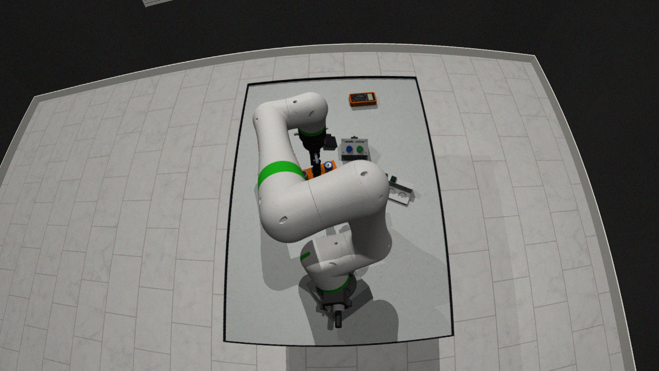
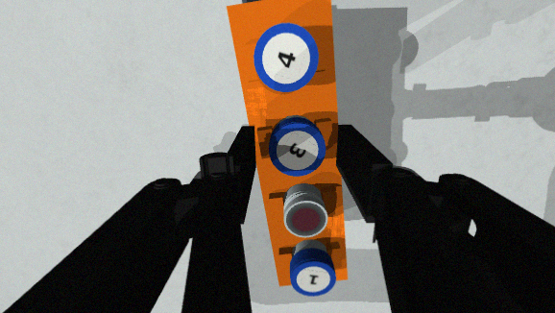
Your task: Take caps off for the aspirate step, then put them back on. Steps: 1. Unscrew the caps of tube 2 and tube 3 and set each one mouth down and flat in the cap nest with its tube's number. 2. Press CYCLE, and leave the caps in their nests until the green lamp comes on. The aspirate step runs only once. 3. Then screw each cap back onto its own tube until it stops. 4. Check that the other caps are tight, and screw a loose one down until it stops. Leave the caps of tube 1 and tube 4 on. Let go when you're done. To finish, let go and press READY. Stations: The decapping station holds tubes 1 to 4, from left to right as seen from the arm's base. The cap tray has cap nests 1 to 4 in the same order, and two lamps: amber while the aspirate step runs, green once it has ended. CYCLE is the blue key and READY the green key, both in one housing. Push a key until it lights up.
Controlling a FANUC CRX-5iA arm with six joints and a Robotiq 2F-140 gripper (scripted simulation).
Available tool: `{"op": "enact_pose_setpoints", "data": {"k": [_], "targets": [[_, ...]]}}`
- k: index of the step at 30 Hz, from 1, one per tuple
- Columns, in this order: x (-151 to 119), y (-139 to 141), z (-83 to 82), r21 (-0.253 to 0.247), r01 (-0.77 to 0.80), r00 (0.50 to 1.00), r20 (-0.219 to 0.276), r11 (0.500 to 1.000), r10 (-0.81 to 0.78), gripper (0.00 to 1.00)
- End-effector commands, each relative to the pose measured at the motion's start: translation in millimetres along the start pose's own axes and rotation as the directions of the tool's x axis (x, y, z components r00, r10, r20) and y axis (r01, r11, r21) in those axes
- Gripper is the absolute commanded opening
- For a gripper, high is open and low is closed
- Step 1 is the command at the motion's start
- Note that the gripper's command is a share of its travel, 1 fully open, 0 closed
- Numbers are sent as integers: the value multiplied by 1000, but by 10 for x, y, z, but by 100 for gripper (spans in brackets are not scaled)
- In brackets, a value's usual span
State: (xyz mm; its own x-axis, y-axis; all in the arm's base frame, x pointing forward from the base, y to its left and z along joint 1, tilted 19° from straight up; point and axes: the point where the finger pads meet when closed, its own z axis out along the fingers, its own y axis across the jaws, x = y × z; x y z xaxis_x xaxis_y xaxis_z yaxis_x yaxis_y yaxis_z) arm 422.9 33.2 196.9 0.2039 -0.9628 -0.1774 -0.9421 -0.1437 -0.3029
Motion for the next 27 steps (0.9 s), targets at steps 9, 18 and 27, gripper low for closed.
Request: {"op": "enact_pose_setpoints", "data": {"k": [9, 18, 27], "targets": [[1, -5, -7, 15, -387, 921, -34, 922, 387, 41], [1, -5, -7, 15, -387, 921, -34, 922, 387, 30], [0, -5, -8, 13, -341, 939, -35, 940, 341, 30]]}}
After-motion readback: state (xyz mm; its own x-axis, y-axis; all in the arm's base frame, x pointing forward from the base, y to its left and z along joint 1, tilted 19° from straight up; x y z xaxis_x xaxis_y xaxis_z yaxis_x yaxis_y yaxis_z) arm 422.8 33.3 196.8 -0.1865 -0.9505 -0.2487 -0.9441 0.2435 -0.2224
